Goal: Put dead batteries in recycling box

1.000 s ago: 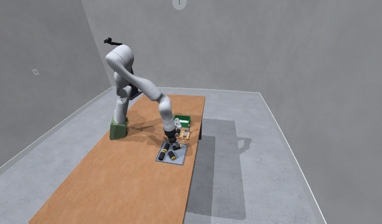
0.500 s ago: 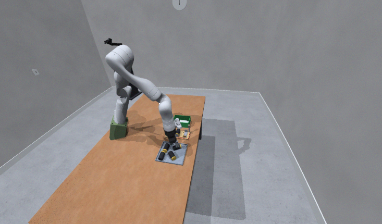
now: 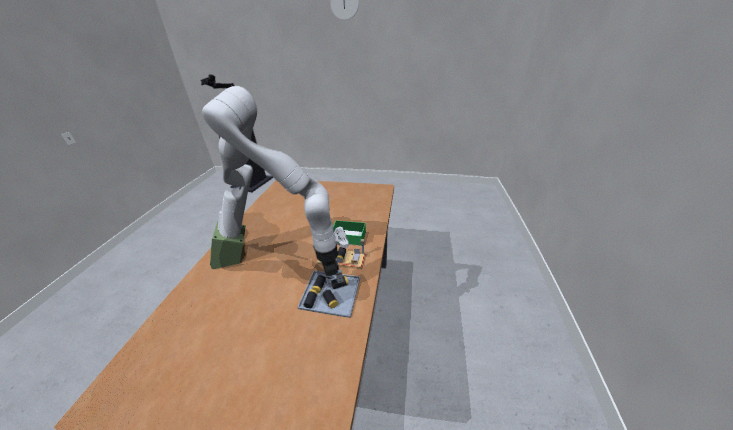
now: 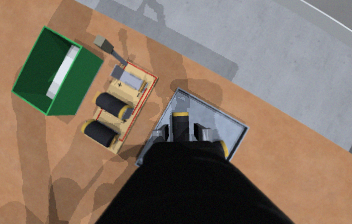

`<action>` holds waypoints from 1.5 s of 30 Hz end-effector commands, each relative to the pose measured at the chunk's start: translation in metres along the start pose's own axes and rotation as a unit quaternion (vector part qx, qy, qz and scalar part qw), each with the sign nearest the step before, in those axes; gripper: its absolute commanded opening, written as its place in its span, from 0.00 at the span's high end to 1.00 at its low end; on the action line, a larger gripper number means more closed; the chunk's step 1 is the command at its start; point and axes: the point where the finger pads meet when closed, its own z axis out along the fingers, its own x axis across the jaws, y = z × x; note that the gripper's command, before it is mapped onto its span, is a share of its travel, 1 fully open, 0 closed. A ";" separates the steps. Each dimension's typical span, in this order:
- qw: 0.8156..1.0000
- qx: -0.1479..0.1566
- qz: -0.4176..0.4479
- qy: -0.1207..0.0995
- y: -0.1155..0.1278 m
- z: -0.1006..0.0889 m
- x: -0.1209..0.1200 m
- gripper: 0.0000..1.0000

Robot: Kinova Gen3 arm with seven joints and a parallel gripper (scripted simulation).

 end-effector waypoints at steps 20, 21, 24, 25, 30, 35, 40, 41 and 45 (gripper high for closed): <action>1.000 0.000 0.000 0.001 0.000 0.008 0.001 0.10; 1.000 0.000 0.000 0.001 0.000 0.008 0.001 0.10; 1.000 0.000 0.000 0.001 0.000 0.017 0.001 0.10; 1.000 0.000 0.000 0.001 0.000 0.022 0.001 0.10; 1.000 0.000 0.000 0.001 0.000 0.034 0.001 0.10; 1.000 0.000 0.000 0.001 0.000 0.035 0.001 0.10; 1.000 0.000 0.000 0.001 0.000 0.039 0.001 0.10; 1.000 0.000 0.000 0.001 0.000 0.040 0.001 0.10; 1.000 0.000 0.000 0.001 0.000 0.044 0.001 0.10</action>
